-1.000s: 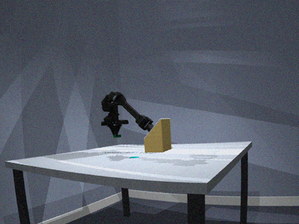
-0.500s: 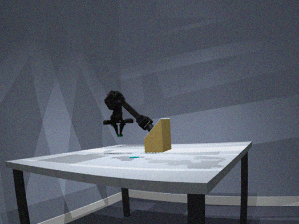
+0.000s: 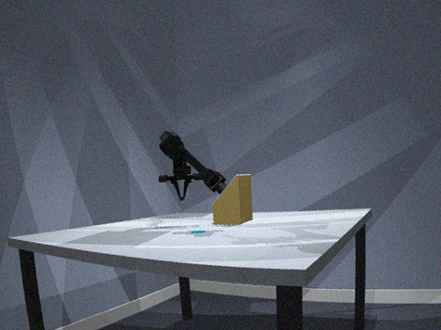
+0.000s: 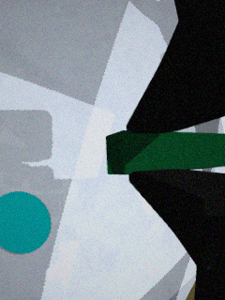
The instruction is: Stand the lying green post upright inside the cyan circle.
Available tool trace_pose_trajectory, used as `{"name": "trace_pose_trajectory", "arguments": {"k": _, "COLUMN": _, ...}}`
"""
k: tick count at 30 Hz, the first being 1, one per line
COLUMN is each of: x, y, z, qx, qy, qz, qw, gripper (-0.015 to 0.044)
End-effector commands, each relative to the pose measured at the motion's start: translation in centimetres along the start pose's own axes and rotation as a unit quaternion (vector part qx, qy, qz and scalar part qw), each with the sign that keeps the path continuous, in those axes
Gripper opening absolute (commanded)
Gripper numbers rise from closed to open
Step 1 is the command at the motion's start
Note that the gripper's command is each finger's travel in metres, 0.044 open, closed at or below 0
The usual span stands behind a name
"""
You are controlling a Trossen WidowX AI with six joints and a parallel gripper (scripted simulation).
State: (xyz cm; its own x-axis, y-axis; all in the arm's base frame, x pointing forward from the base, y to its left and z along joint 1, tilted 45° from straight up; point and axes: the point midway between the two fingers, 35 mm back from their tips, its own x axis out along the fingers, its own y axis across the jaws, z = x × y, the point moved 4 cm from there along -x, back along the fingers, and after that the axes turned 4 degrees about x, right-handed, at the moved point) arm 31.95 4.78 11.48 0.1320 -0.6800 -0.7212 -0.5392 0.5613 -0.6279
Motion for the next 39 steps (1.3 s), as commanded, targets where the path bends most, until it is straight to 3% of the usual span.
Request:
{"name": "trace_pose_trajectory", "arguments": {"k": 1, "x": -0.1, "y": 0.9, "z": 1.0, "qx": -0.047, "qy": 0.001, "qz": 0.003, "qw": 0.999, "gripper": 0.0023}}
{"name": "trace_pose_trajectory", "arguments": {"k": 21, "x": -0.4, "y": 5.7, "z": 4.6, "qx": -0.247, "qy": 0.008, "qz": 0.000, "qw": 0.969, "gripper": 0.0023}}
{"name": "trace_pose_trajectory", "arguments": {"k": 39, "x": 0.5, "y": 5.9, "z": 4.4, "qx": -0.253, "qy": -0.006, "qz": 0.042, "qw": 0.967, "gripper": 0.0023}}
